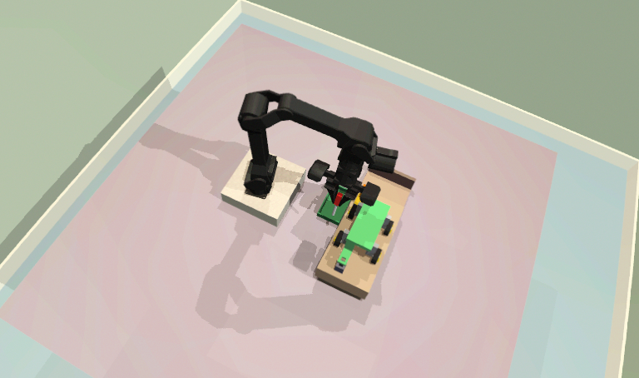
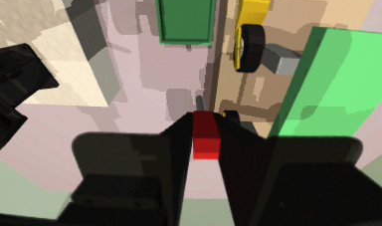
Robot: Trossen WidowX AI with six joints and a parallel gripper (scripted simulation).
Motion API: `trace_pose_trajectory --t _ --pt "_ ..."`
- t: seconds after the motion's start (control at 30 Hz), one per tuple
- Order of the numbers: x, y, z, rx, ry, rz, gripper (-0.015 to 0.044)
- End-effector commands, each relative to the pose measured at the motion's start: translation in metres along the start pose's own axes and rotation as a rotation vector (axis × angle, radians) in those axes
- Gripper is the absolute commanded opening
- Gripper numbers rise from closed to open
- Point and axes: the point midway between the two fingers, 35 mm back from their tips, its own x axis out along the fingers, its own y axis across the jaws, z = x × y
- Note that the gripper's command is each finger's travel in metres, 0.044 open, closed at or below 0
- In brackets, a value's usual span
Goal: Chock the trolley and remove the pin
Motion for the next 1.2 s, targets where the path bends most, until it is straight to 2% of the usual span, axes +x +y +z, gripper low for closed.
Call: trace_pose_trajectory --t 0.0,0.47,0.67,1.17 --pt "-0.002 0.001 0.016 0.002 -0.003 0.002 0.0000" --pt "-0.007 0.005 0.071 0.002 -0.008 0.003 0.0000" --pt "-0.008 0.005 0.075 -0.004 -0.009 0.003 0.0000" --pt "-0.007 0.006 0.072 -0.433 -0.087 -0.036 0.0000"
